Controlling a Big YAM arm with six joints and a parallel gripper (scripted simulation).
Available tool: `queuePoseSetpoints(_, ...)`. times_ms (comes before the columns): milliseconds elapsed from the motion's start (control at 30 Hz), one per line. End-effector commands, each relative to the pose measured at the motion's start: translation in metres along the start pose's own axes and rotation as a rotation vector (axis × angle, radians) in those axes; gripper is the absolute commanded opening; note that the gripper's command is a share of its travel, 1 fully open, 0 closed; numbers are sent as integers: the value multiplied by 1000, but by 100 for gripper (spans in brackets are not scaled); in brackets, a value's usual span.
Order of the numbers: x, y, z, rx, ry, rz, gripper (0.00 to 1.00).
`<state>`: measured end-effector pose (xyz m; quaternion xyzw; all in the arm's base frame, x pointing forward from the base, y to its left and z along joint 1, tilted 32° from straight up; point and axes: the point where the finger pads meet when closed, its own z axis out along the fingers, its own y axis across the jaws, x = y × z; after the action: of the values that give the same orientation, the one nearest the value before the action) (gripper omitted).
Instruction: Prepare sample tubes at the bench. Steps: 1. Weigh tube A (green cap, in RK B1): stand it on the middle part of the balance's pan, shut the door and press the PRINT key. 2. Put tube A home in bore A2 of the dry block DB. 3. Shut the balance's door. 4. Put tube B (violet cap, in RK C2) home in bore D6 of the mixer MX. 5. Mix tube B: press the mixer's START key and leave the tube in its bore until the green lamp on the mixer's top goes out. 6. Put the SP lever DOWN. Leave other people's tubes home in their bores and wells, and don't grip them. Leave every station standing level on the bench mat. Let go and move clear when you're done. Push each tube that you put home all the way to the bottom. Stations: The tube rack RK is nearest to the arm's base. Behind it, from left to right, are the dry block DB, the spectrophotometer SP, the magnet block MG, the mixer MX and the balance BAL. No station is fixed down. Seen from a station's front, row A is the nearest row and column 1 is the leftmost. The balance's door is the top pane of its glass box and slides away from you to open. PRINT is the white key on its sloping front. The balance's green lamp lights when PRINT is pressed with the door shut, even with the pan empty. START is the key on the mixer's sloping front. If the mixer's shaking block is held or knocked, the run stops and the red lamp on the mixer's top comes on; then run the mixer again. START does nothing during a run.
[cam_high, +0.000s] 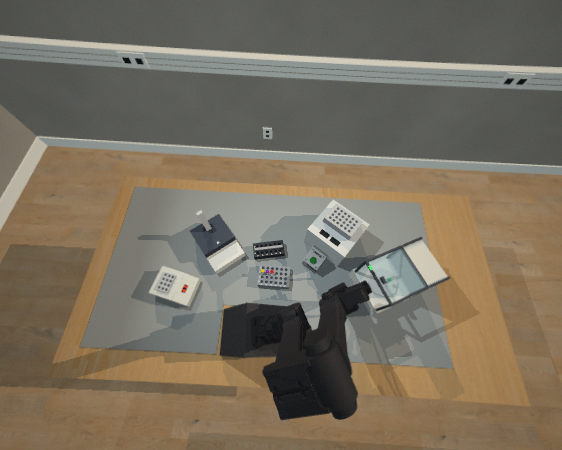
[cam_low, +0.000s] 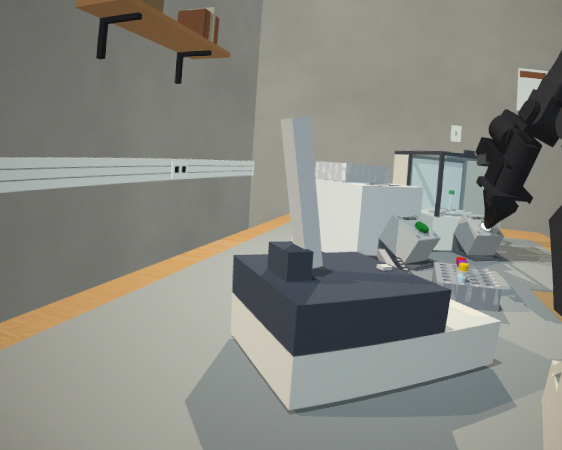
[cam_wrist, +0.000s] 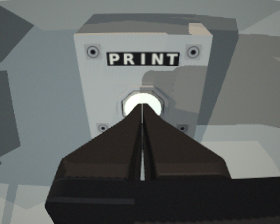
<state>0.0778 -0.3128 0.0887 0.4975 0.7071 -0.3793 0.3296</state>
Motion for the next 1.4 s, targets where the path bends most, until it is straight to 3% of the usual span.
queuePoseSetpoints(0,-23,-5,8,12,-38,9,0)
queuePoseSetpoints(767,-23,-5,8,12,-38,9,0)
queuePoseSetpoints(1367,-7,2,-25,-5,-11,8,0)
